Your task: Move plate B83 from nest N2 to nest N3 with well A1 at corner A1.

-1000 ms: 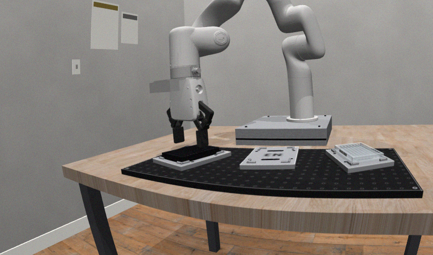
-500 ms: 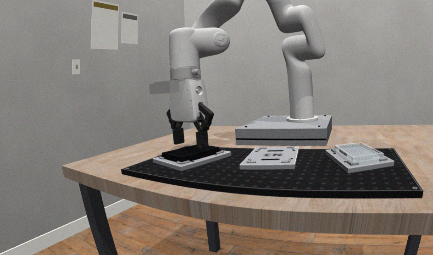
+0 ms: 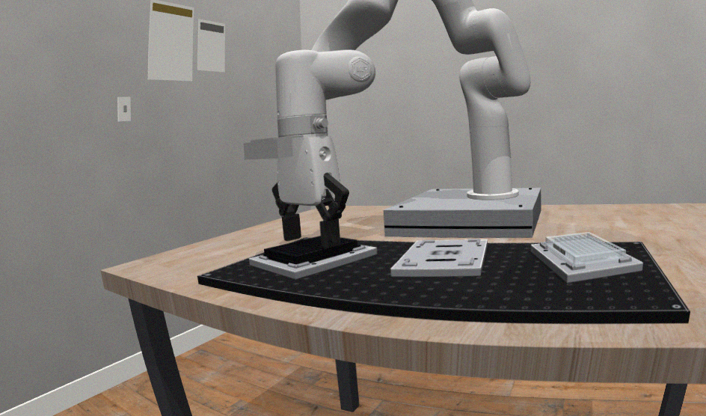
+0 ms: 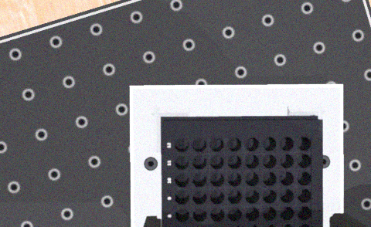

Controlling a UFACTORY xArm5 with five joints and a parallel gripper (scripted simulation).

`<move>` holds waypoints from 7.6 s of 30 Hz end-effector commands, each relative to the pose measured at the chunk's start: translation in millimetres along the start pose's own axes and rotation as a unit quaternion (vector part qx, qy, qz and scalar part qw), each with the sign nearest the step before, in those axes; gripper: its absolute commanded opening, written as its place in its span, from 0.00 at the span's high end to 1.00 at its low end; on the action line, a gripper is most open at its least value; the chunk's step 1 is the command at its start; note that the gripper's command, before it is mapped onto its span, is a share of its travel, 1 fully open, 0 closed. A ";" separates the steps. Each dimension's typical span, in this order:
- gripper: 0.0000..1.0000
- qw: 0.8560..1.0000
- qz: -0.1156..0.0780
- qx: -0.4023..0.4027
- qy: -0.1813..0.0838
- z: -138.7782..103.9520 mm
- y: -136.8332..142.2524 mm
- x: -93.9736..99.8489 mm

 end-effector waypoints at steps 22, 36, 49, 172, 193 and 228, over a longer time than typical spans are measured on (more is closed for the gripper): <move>0.00 1.000 0.002 0.000 0.002 1.2 -0.1 -7.4; 1.00 1.000 0.002 0.000 0.002 1.2 -0.1 -6.8; 1.00 1.000 0.002 0.000 0.002 1.2 -0.1 -6.8; 1.00 1.000 0.002 0.000 0.002 1.2 0.4 86.7; 1.00 0.997 0.002 0.083 0.002 -15.2 -18.6 94.6; 1.00 0.976 0.003 0.217 0.002 -116.5 -136.2 94.9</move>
Point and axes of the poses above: the point where the finger pads meet when closed, its own x axis back along the fingers, its own y axis across the jaws, z = x × y, the point moved 1 cm from there along x, back along the fingers, and after that the axes turned 12 degrees about -x, right-handed, at the moved point
